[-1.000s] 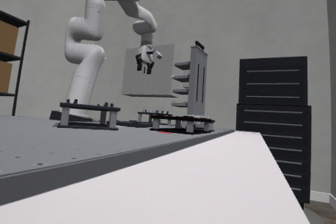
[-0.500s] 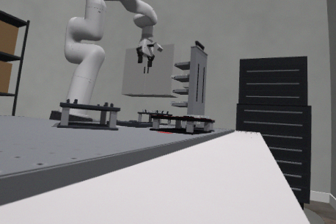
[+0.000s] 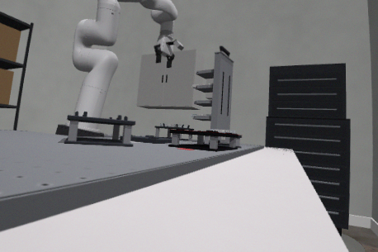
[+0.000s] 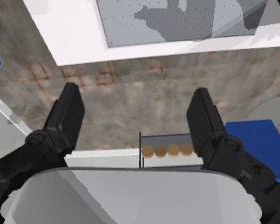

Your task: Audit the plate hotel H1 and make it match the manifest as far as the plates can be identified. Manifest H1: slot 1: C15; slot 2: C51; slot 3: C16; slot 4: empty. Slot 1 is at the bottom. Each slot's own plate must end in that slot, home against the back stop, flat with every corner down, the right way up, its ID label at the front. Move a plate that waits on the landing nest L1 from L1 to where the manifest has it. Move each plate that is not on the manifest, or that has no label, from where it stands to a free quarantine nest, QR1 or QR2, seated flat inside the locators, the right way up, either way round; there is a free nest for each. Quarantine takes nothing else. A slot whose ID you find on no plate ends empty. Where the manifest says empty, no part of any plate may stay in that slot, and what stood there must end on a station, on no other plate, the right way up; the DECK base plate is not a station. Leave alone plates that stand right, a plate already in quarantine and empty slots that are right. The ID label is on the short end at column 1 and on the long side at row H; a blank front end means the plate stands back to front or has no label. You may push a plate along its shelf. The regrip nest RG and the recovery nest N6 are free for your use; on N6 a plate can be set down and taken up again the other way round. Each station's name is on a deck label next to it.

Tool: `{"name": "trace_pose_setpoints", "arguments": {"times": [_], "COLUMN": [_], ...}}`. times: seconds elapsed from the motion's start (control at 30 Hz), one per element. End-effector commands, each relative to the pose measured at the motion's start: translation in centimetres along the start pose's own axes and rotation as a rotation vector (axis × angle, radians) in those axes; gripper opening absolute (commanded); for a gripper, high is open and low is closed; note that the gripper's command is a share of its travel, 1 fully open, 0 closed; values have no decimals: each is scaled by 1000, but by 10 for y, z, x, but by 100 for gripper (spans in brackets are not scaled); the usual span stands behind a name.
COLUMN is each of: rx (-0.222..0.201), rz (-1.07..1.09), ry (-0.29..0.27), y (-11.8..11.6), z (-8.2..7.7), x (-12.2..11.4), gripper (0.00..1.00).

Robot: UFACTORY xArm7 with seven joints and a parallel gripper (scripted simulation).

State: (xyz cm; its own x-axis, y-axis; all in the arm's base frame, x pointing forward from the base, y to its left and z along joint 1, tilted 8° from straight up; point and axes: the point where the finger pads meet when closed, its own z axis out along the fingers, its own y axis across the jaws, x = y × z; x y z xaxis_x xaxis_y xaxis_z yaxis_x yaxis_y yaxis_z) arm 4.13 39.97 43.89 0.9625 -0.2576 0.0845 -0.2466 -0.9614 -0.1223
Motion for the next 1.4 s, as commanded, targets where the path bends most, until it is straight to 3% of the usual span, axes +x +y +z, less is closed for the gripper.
{"name": "trace_pose_setpoints", "arguments": {"times": [0.0,0.83,1.1,1.37], "rx": [2,2,2,2], "rz": [0,0,-2,-2], "ry": [0,-1,0,0], "y": [0,0,0,0], "z": [-9,-86,-86,-86], "x": [0,0,10,50], "gripper": [100,100,100,100]}}
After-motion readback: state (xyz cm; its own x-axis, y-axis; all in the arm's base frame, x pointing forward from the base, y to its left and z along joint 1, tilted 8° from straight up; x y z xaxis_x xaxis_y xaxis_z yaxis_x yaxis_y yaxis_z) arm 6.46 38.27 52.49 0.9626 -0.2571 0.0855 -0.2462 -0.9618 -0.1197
